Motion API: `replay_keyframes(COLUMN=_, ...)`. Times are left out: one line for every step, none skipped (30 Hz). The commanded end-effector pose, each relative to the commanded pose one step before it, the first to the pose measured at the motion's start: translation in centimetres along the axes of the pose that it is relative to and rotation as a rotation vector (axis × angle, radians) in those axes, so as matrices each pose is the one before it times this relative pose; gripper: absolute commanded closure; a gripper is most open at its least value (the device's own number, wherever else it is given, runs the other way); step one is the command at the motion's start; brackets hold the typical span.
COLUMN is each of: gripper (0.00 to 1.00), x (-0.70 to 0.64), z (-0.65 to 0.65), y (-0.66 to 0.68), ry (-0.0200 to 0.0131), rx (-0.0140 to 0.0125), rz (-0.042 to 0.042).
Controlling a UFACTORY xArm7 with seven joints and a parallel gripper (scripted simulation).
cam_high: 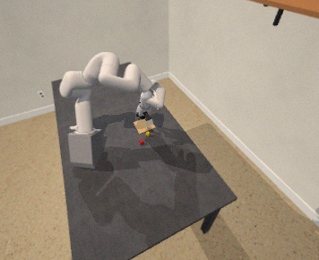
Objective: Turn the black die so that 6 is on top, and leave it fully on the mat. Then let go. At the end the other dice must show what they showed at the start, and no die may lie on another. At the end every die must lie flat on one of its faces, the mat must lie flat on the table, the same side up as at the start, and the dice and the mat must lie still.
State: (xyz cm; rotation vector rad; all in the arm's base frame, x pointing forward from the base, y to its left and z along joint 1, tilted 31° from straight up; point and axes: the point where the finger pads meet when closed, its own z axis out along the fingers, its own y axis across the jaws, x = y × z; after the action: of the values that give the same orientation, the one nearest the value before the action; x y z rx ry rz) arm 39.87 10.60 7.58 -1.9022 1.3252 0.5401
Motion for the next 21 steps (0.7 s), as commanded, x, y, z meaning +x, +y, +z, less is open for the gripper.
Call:
replay_keyframes(gripper=0.79, x=0.312, z=-0.086, y=-0.022, ry=-0.12538, rx=-0.00142, rz=-0.00218)
replay_keyframes(gripper=0.79, x=0.164, z=-0.021, y=0.0, ry=0.0, rx=-0.00001, rz=0.0)
replay_keyframes(gripper=0.79, x=0.026, z=-0.003, y=0.0, ry=0.0, rx=0.0, rz=0.0)
replay_keyframes(gripper=0.79, x=0.0, z=0.0, y=0.0, ry=0.0, rx=0.0, rz=0.0)
replay_keyframes(gripper=0.79, x=0.0, z=0.0, y=0.0, ry=0.0, rx=0.0, rz=0.0)
replay_keyframes(gripper=0.79, x=-0.001, z=0.0, y=-0.002, ry=-0.00073, rx=-0.00003, rz=0.0)
replay_keyframes(gripper=0.79, x=-0.006, z=0.001, y=-0.012, ry=-0.00453, rx=-0.00017, rz=-0.00003)
replay_keyframes(gripper=0.79, x=-0.012, z=0.003, y=-0.027, ry=-0.01059, rx=-0.00038, rz=-0.00006)
replay_keyframes(gripper=0.79, x=-0.015, z=0.004, y=-0.04, ry=-0.0175, rx=-0.00056, rz=-0.00009)
replay_keyframes(gripper=0.79, x=-0.011, z=0.004, y=-0.044, ry=-0.02408, rx=-0.00062, rz=-0.00011)
replay_keyframes(gripper=0.79, x=0.001, z=0.003, y=-0.038, ry=-0.02942, rx=-0.00053, rz=-0.00011)
replay_keyframes(gripper=0.79, x=0.02, z=0.0, y=-0.021, ry=-0.03287, rx=-0.00029, rz=-0.00009)
replay_keyframes(gripper=0.79, x=0.042, z=-0.003, y=0.003, ry=-0.03404, rx=0.00005, rz=-0.00006)
replay_keyframes(gripper=0.79, x=0.06, z=-0.006, y=0.027, ry=-0.0328, rx=0.00039, rz=-0.00002)
replay_keyframes(gripper=0.79, x=0.07, z=-0.009, y=0.045, ry=-0.02931, rx=0.00063, rz=0.00002)
replay_keyframes(gripper=0.79, x=0.068, z=-0.01, y=0.051, ry=-0.02395, rx=0.00072, rz=0.00004)
replay_keyframes(gripper=0.79, x=0.055, z=-0.008, y=0.045, ry=-0.01738, rx=0.00064, rz=0.00004)
replay_keyframes(gripper=0.79, x=0.168, z=-0.022, y=0.013, ry=-0.00462, rx=0.00019, rz=0.00001)
replay_keyframes(gripper=0.79, x=0.116, z=-0.015, y=0.0, ry=0.0, rx=-0.00001, rz=0.0)
replay_keyframes(gripper=0.79, x=0.019, z=-0.002, y=0.0, ry=0.0, rx=0.0, rz=0.0)
replay_keyframes(gripper=0.79, x=0.0, z=0.0, y=0.0, ry=0.0, rx=0.0, rz=0.0)
